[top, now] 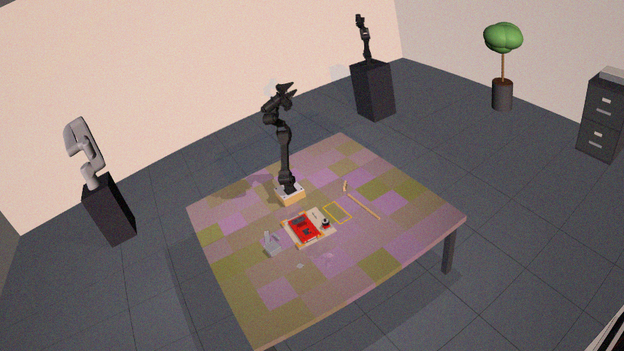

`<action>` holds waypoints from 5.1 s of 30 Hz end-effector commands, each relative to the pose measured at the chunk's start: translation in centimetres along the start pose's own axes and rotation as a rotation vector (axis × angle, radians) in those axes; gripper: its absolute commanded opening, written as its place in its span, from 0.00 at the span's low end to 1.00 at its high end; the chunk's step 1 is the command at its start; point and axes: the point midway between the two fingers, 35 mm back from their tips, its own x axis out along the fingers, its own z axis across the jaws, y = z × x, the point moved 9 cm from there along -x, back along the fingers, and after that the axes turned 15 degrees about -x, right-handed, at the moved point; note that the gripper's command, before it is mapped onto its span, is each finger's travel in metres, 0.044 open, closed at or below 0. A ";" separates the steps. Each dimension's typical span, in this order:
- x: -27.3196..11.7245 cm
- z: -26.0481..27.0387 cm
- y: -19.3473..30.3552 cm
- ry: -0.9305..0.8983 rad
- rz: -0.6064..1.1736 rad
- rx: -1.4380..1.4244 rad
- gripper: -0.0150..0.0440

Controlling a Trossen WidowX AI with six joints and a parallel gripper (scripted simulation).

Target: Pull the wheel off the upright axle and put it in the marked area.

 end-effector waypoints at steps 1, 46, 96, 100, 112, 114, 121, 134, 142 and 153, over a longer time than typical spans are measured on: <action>0.0 0.1 0.0 0.000 0.002 0.005 0.89; -2.6 31.3 -9.2 -0.528 0.692 1.795 0.76; -7.9 33.7 -41.3 -2.850 1.344 1.769 0.76; -8.2 34.0 -41.2 -2.849 1.344 1.769 0.76; -9.6 34.3 -43.5 -2.849 1.345 1.768 0.76; -10.2 34.3 -44.7 -2.849 1.345 1.768 0.76; -11.9 34.1 -47.6 -2.850 1.344 1.768 0.76; -11.8 34.0 -47.4 -2.862 1.346 1.767 0.56; -11.7 34.0 -47.4 -2.862 1.346 1.767 0.34; -11.6 34.1 -47.1 -2.861 1.346 1.767 0.25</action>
